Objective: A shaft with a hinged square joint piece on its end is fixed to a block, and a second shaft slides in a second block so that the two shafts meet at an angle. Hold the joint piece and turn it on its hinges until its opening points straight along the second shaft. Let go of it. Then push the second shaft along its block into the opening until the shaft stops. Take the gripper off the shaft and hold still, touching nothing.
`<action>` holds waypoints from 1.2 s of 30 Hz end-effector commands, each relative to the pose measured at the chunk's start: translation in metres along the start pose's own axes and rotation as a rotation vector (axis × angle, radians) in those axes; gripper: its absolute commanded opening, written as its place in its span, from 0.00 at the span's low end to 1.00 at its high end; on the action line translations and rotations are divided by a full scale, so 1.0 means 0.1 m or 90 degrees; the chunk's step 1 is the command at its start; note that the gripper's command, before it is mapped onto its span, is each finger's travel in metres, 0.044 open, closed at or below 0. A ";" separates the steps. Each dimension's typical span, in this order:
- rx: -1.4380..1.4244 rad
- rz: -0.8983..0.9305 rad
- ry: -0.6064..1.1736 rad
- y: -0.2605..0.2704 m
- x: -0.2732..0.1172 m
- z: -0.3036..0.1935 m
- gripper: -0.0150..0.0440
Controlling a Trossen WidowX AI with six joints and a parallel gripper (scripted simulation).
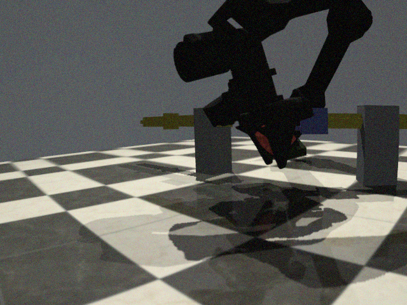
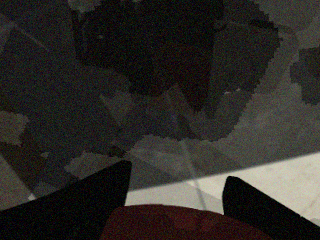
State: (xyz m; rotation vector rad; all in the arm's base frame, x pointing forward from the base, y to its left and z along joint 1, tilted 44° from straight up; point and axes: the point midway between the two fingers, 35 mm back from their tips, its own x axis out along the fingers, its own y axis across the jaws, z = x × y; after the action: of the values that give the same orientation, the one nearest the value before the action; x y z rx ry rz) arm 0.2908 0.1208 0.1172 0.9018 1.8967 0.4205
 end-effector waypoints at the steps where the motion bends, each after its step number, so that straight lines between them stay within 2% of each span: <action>1: 0.005 0.003 0.002 0.00 0.01 0.00 0.56; 12: 0.005 0.003 0.002 0.00 0.01 0.00 0.56; 14: 0.000 0.000 0.000 0.00 0.00 0.00 0.50; 19: 0.000 0.000 0.000 0.00 0.00 0.00 0.50; 25: 0.000 0.000 0.000 0.00 0.00 0.00 0.25; 36: 0.057 0.011 -0.041 -0.03 -0.03 0.01 0.25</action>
State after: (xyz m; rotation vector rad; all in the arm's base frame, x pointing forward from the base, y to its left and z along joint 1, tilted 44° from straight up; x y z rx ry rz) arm 0.2912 0.1182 0.1171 0.9406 1.8739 0.3655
